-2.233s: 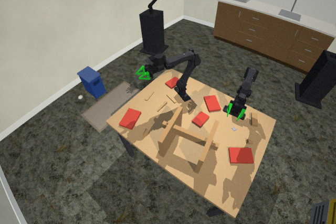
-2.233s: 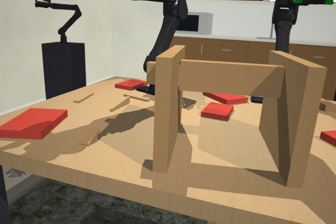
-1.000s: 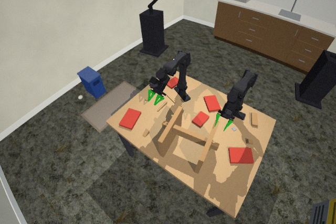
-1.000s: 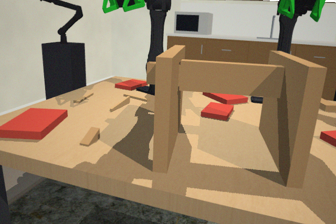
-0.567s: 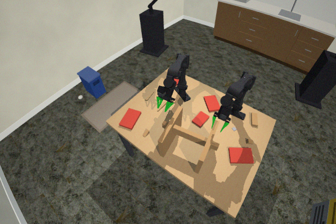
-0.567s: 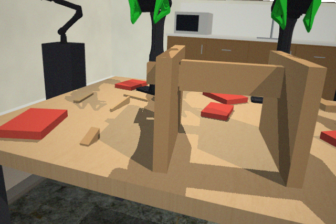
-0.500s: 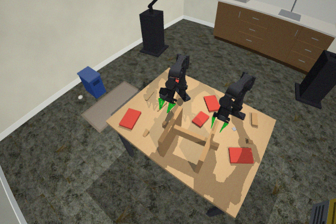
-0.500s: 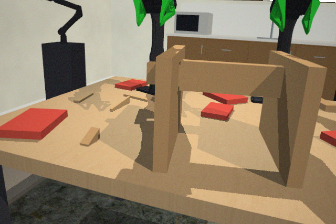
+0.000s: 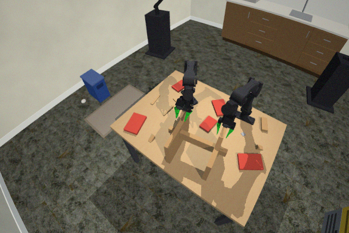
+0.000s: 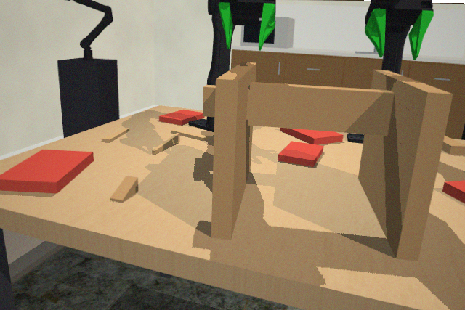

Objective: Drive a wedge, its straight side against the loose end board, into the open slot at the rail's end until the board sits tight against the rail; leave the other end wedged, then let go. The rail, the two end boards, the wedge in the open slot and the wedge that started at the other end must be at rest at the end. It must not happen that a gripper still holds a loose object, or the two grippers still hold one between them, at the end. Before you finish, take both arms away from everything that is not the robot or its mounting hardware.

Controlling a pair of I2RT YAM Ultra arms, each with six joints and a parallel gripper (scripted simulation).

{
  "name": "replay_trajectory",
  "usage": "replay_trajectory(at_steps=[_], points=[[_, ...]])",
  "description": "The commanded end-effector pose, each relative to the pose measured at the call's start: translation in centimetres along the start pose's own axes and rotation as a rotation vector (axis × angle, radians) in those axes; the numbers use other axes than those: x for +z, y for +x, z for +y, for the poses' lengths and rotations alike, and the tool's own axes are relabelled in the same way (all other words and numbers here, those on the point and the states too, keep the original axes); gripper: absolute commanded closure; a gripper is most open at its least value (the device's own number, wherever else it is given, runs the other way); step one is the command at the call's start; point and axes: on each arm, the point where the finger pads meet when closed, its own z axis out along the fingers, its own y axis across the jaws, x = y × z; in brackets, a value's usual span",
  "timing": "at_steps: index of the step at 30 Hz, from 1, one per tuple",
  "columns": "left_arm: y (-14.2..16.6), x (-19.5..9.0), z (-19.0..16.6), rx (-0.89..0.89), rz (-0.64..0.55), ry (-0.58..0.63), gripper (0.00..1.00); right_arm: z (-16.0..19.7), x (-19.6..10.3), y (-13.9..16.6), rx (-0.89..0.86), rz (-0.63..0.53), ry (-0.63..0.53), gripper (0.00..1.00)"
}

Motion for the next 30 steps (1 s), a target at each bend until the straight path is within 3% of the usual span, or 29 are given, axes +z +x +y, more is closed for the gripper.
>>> replay_trajectory(at_steps=[1,3,5,9,13,17,22,24,25,26,28,30], points=[[0.0,-0.8,-0.1,-0.001,0.009,-0.011,0.43,0.1,-1.9,-1.0,0.013,-0.038,0.003,0.42],[-0.5,-2.1,0.2,-0.011,-0.029,-0.002,0.43,-0.7,-2.7,-1.7,0.033,-0.072,0.003,0.42],[-0.2,-0.6,-0.6,0.009,-0.002,-0.001,0.43,0.9,-2.3,-1.6,0.002,-0.073,-0.020,0.42],[-0.6,-0.5,0.9,-0.020,-0.004,-0.021,0.43,-0.3,-1.3,-1.9,0.020,-0.061,0.002,0.42],[-0.4,-0.5,0.1,-0.003,-0.002,-0.011,0.43,0.5,-2.1,-1.8,0.003,-0.072,-0.014,0.42],[0.5,0.9,0.0,0.006,0.025,-0.017,0.43,0.7,-0.9,-1.3,-0.008,-0.045,-0.007,0.42],[-0.7,-1.4,0.0,-0.004,-0.037,0.001,0.43,0.5,-2.4,-1.6,-0.001,-0.074,-0.017,0.42],[-0.7,-1.4,0.0,-0.004,-0.037,0.001,0.43,0.5,-2.4,-1.6,-0.001,-0.074,-0.017,0.42],[-0.3,-0.6,0.1,-0.002,-0.015,-0.006,0.43,0.2,-1.0,-0.7,-0.004,-0.032,-0.001,0.42],[-0.5,-1.2,0.0,-0.002,-0.034,0.002,0.43,0.5,-2.1,-1.3,-0.005,-0.064,-0.015,0.42],[-0.1,-1.0,0.0,0.002,-0.025,0.001,0.43,0.4,-1.0,-0.1,-0.015,-0.022,-0.003,0.42],[-0.6,-1.2,-0.1,0.001,-0.029,0.002,0.43,0.5,-1.8,-1.0,-0.007,-0.053,-0.013,0.42]])
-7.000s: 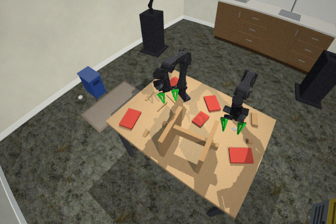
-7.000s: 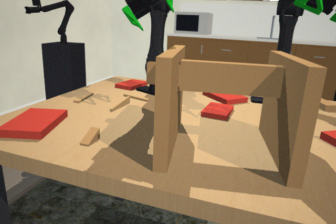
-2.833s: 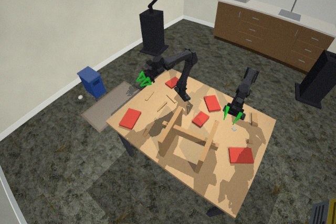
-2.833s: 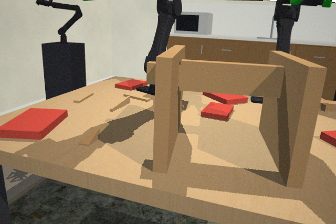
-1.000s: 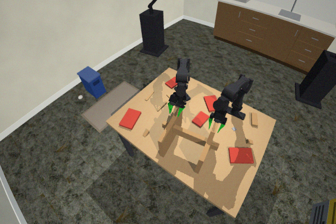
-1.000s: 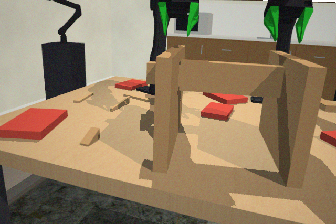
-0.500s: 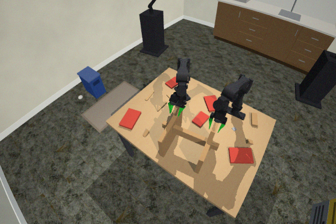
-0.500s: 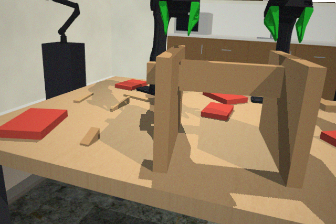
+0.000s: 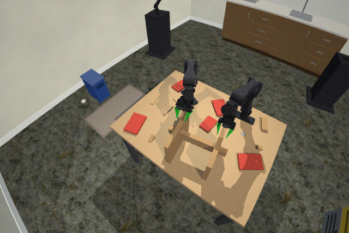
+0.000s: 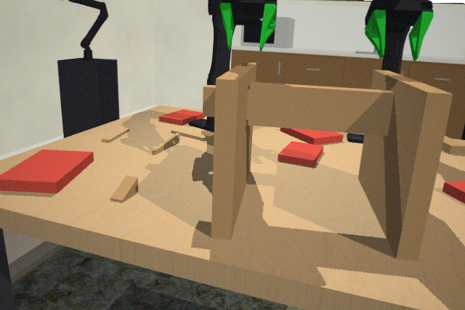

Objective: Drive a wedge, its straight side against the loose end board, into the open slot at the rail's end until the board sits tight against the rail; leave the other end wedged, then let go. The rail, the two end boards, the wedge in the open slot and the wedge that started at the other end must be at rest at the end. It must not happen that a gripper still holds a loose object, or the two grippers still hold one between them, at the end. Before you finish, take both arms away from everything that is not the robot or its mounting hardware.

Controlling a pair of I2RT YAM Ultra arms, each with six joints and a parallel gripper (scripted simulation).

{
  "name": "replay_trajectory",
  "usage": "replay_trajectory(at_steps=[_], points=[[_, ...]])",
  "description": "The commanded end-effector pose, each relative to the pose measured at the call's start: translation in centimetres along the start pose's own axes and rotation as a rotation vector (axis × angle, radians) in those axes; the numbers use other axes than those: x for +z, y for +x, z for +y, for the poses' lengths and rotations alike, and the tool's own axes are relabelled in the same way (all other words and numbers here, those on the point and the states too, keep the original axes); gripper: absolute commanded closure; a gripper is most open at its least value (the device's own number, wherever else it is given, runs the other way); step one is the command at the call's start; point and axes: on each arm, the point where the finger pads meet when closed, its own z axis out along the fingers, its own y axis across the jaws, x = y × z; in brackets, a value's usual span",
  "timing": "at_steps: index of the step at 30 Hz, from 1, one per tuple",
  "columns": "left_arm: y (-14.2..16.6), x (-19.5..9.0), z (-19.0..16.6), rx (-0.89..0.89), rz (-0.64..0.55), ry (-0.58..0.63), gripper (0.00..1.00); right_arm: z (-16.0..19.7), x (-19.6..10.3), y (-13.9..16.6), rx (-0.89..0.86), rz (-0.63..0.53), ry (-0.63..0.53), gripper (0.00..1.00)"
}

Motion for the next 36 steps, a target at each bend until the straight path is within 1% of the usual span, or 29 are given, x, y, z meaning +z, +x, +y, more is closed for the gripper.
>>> replay_trajectory(at_steps=[1,11,12,14,25,29,30,31,36], points=[[-0.2,-1.0,-0.1,0.003,-0.035,0.008,0.43,0.3,-1.8,-1.2,-0.002,-0.062,-0.017,0.42],[0.2,-0.2,-0.2,0.004,-0.038,0.010,0.43,0.3,-1.8,-1.2,-0.002,-0.062,-0.017,0.42],[-0.2,-0.3,-0.1,-0.004,-0.051,0.011,0.43,0.3,-1.8,-1.2,-0.002,-0.062,-0.017,0.42],[0.4,0.3,-0.3,0.005,-0.036,0.010,0.43,0.3,-1.8,-1.2,-0.002,-0.062,-0.017,0.42],[1.2,1.3,-0.4,0.007,-0.038,0.015,0.43,0.3,-1.8,-1.2,-0.002,-0.062,-0.017,0.42],[0.9,1.2,-0.1,-0.002,-0.051,0.015,0.43,0.3,-1.8,-1.2,-0.002,-0.062,-0.017,0.42],[1.3,1.2,-0.4,0.007,-0.046,0.018,0.43,0.3,-1.8,-1.2,-0.002,-0.062,-0.017,0.42],[1.4,1.6,-0.5,0.008,-0.039,0.016,0.43,0.3,-1.8,-1.2,-0.002,-0.062,-0.017,0.42],[1.8,2.1,-0.5,0.010,-0.039,0.018,0.43,0.3,-1.8,-1.2,-0.002,-0.062,-0.017,0.42]])
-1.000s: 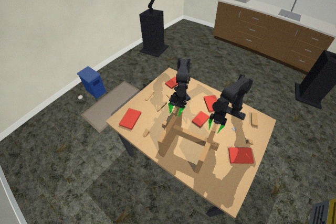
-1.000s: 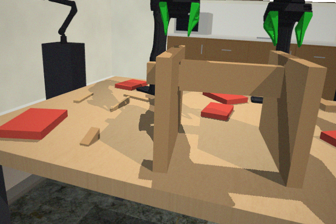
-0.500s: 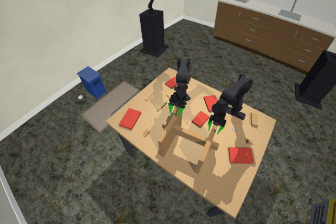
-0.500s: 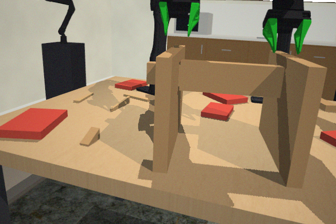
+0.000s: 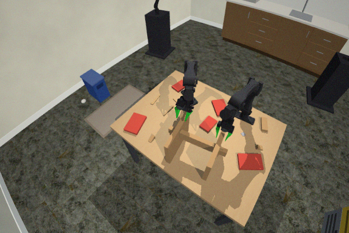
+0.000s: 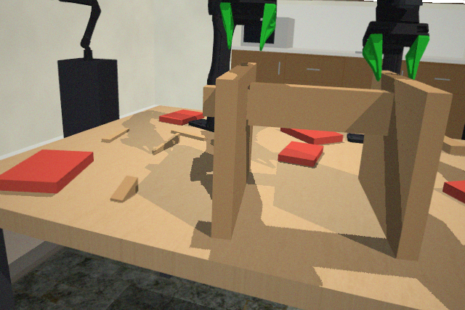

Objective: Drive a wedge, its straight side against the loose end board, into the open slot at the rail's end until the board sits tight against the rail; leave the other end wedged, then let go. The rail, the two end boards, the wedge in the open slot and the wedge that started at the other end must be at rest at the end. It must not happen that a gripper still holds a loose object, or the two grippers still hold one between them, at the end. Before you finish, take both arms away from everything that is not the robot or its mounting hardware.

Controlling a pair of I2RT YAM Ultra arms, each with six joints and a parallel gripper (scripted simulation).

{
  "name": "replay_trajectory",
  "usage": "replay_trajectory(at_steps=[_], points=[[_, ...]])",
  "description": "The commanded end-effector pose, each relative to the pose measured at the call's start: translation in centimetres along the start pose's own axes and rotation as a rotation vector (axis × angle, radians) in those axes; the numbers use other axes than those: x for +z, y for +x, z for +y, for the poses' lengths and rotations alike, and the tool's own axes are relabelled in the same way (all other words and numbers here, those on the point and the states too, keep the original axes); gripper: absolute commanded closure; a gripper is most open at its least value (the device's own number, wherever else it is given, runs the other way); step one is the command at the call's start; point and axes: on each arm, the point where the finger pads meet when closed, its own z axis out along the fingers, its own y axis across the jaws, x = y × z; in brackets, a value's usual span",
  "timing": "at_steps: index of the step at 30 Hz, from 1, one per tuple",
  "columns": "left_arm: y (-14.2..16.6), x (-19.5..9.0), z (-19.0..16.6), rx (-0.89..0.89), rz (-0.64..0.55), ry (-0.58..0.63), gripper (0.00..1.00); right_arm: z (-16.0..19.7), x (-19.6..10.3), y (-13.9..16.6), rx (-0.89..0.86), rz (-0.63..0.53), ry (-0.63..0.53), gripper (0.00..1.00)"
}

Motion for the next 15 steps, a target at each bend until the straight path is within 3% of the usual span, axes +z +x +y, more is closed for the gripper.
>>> replay_trajectory(at_steps=[1,9,12,13,15], points=[[-0.6,-1.0,-0.6,0.007,-0.054,0.023,0.43,0.3,-1.8,-1.2,-0.002,-0.061,-0.017,0.42],[-0.2,-0.3,-0.7,0.009,-0.053,0.025,0.43,0.3,-1.8,-1.2,-0.002,-0.061,-0.017,0.42],[-1.7,-1.7,-0.9,0.000,-0.102,0.038,0.43,0.3,-1.8,-1.2,-0.002,-0.061,-0.017,0.42],[-1.6,-1.4,-1.0,0.002,-0.095,0.036,1.00,0.3,-1.8,-1.2,-0.002,-0.061,-0.017,0.42],[-1.3,-0.8,-1.0,0.005,-0.080,0.032,1.00,0.3,-1.8,-1.2,-0.002,-0.061,-0.017,0.42]])
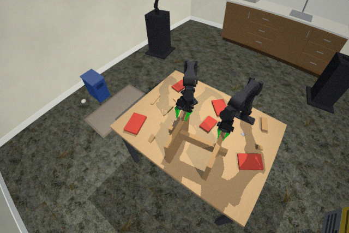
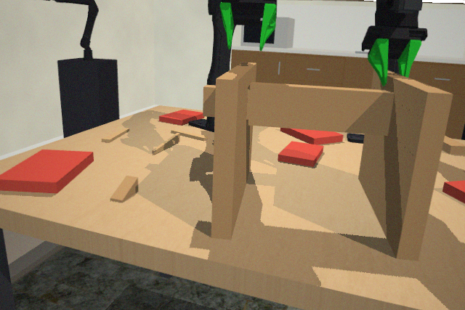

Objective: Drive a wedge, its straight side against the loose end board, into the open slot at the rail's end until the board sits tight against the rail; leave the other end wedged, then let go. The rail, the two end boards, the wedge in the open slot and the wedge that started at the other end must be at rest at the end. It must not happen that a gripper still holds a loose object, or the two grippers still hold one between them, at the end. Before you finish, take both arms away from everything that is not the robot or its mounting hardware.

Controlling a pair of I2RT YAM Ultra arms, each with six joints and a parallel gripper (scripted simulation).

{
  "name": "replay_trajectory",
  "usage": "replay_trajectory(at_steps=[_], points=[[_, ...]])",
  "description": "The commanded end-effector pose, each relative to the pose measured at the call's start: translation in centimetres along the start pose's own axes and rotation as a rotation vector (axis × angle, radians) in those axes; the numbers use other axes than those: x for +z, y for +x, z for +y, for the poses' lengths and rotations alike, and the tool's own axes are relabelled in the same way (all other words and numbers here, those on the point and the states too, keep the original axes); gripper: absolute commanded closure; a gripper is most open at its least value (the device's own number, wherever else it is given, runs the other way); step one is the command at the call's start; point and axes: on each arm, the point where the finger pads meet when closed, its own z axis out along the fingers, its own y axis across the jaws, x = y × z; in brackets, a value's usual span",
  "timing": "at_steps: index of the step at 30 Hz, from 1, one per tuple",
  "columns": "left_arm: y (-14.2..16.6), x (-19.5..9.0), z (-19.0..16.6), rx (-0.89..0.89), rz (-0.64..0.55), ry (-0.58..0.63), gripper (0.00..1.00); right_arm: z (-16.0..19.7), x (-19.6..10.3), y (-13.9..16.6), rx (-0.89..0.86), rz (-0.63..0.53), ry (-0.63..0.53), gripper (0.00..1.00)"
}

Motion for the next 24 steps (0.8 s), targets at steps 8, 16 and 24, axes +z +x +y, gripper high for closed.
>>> replay_trajectory(at_steps=[8,16,24], points=[[-2.0,-1.5,-0.3,-0.005,-0.074,0.017,1.00,0.3,-1.8,-1.2,-0.002,-0.061,-0.017,0.42],[-2.0,-1.5,-0.3,-0.005,-0.073,0.017,1.00,0.2,-0.6,0.1,-0.010,-0.029,-0.008,0.42],[-2.0,-1.5,-0.3,-0.005,-0.073,0.017,1.00,0.3,0.3,0.6,-0.010,-0.031,-0.010,0.42]])
